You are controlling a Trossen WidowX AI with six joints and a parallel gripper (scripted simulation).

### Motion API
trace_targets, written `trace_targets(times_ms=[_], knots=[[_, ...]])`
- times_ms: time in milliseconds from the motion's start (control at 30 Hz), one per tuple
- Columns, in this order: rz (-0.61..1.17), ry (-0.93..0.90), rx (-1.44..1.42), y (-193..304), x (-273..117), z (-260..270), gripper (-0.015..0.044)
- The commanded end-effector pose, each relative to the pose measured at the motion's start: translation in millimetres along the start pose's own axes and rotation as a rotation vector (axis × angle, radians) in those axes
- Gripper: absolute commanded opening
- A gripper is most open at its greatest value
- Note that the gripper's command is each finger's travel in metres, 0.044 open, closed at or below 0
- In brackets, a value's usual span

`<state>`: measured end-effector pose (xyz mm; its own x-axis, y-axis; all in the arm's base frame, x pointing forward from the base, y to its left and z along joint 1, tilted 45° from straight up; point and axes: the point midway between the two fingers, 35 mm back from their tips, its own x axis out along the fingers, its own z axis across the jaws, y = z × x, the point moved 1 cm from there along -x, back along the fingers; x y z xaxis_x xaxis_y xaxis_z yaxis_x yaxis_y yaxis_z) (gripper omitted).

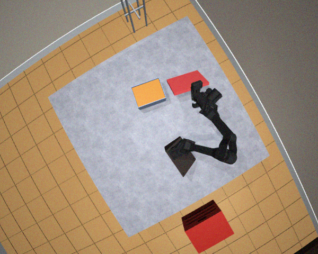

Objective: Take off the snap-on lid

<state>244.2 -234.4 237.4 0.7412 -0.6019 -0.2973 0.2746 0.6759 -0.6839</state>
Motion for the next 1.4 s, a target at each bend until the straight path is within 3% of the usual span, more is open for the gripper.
trace_targets(times_ms=[0,1367], knots=[[0.004,0.001,-0.005,1,3,-3,0.0],[0.004,0.001,-0.006,1,24,-29,0.0]])
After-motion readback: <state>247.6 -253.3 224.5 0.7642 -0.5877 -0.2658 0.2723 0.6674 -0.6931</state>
